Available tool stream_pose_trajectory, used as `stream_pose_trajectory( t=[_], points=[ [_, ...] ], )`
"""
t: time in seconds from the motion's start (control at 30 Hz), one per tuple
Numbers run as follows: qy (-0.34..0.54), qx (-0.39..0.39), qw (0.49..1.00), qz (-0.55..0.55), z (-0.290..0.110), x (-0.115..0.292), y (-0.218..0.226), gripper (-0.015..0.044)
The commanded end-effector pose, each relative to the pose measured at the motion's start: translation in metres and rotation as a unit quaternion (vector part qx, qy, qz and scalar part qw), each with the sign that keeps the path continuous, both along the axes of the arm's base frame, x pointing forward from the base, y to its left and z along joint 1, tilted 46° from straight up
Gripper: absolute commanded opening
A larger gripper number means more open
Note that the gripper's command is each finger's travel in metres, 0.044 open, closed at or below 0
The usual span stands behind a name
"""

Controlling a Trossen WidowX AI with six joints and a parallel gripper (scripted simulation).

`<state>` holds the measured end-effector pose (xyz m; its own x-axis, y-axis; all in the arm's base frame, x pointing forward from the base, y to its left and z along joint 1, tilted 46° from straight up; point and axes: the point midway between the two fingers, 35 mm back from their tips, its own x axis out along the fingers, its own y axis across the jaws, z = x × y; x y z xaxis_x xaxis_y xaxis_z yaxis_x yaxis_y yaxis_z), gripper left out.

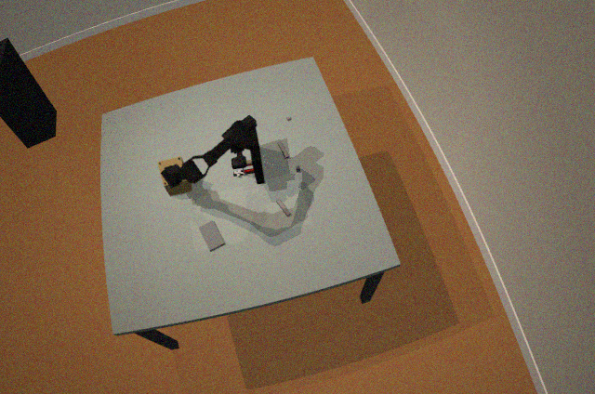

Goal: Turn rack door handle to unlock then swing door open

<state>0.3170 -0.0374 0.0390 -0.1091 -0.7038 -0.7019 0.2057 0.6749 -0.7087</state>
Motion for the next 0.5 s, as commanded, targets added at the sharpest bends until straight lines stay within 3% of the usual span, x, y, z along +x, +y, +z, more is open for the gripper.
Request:
stream_pose_trajectory(
  t=[0.0, 0.2, 0.47],
  points=[
    [0.001, -0.002, 1.0, 0.002, -0.0013, -0.0007, -0.0021, 0.0269],
    [0.001, -0.002, 1.0, 0.002, -0.0013, -0.0007, -0.0021, 0.0112],
    [0.001, -0.002, 1.0, 0.002, -0.0013, -0.0007, -0.0021, 0.0058]
  ],
)
